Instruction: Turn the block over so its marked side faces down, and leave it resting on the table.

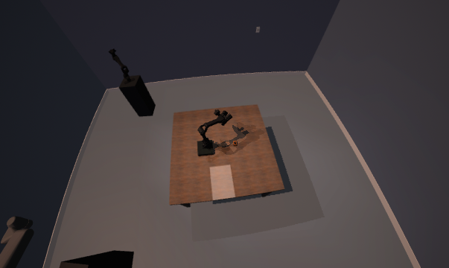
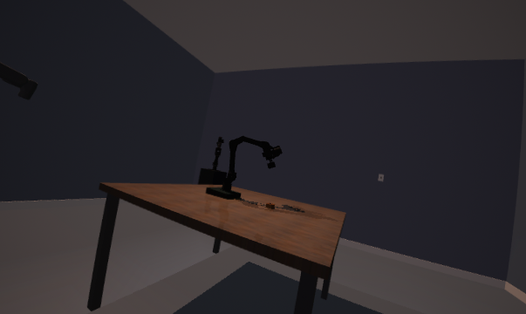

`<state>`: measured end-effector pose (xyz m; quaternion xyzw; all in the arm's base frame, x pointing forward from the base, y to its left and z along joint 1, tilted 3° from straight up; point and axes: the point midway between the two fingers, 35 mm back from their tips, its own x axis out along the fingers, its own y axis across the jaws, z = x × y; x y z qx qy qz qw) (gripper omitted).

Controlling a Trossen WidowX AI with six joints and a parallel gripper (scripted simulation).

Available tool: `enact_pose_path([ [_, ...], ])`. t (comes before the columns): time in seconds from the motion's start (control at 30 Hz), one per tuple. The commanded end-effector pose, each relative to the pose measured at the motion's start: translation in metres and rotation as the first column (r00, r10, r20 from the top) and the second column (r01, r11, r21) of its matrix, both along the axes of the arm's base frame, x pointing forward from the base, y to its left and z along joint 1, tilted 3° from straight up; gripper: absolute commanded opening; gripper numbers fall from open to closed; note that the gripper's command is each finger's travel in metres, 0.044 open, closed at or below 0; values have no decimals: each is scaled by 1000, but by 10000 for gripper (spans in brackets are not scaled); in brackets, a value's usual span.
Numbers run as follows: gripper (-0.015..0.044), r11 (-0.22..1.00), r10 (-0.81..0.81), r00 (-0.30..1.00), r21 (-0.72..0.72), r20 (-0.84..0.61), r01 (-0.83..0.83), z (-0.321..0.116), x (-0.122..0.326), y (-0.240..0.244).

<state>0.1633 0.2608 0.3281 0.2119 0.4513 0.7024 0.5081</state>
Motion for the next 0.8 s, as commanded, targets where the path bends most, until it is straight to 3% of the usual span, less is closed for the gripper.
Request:
enact_pose_path([
  [0.0, 426, 1000, -8, 1000, -9, 1, 8, -2, 2, 0],
  [0.13, 440, 968, -159, 987, -192, 35, 163, -37, 47, -5],
  [0.3, 440, 817, -342, 932, -452, 120, 358, -91, 109, -33],
  [0.53, 440, 449, -479, 832, -735, 282, 508, -160, 172, -108],
  [0.77, 440, 37, -480, 765, -861, 430, 507, -208, 206, -203],
])
